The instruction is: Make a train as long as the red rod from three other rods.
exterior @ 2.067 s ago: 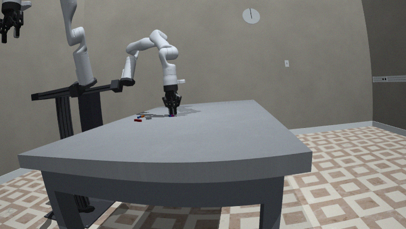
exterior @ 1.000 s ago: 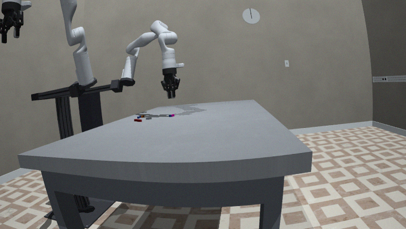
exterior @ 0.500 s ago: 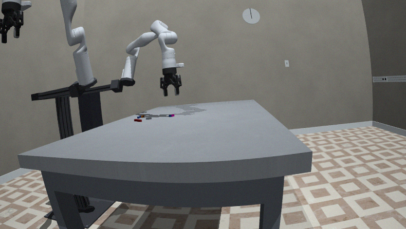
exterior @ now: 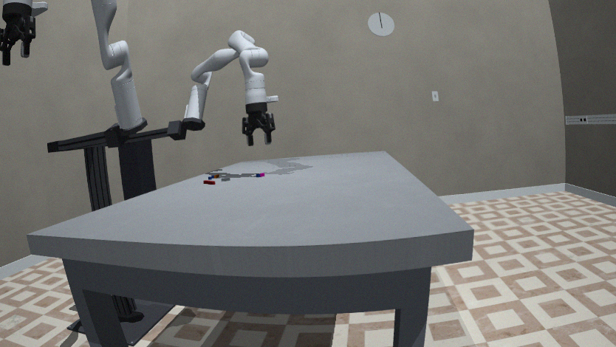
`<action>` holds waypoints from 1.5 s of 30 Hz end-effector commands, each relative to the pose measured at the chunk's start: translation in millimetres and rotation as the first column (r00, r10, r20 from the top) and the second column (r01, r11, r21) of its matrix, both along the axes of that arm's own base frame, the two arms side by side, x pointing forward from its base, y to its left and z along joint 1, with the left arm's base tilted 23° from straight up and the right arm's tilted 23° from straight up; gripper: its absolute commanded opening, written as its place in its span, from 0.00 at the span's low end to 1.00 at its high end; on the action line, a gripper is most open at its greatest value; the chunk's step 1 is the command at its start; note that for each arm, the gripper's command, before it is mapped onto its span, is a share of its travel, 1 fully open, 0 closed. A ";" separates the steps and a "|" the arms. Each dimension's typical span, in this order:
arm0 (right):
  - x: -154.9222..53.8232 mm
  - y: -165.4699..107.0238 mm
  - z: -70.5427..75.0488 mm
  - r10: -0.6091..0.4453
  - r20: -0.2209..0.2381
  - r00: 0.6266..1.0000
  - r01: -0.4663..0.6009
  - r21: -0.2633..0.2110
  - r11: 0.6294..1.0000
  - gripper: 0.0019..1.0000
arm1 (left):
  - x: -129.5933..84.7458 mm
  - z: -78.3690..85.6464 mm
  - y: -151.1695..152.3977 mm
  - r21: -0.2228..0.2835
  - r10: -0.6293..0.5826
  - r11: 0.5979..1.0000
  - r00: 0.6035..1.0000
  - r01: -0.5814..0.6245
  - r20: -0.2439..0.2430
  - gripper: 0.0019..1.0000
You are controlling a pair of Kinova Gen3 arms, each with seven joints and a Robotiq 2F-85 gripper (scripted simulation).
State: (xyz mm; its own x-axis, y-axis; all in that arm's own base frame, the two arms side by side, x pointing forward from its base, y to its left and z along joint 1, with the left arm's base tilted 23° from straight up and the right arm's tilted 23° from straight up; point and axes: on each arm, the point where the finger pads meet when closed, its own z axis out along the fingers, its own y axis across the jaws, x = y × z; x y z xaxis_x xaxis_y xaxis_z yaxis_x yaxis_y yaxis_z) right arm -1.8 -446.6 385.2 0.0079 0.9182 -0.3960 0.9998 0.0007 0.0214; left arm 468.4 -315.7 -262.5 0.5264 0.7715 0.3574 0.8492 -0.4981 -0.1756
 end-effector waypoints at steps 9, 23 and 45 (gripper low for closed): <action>-0.1 -0.1 0.6 0.000 0.001 1.000 0.000 -0.001 1.000 1.00 | -24.8 -6.4 -4.2 -0.010 0.052 0.999 0.998 -0.052 0.033 1.00; -0.1 -0.1 0.6 0.000 0.001 1.000 0.000 -0.001 1.000 1.00 | -115.8 -18.7 15.7 -0.048 0.288 0.958 0.949 -0.284 0.132 1.00; -0.1 -0.1 0.6 0.000 0.001 1.000 0.000 -0.001 1.000 1.00 | -197.1 -3.7 72.4 -0.104 0.566 0.823 0.791 -0.558 0.234 1.00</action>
State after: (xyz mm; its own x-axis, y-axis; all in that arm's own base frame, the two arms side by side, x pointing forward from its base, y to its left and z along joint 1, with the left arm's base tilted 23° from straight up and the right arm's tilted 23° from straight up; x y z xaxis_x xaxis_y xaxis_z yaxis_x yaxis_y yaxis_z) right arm -1.8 -446.6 385.2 0.0079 0.9182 -0.3960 0.9998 0.0007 0.0214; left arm 277.0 -246.7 -268.3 -0.0775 0.9125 0.4016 0.9966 0.0594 0.0574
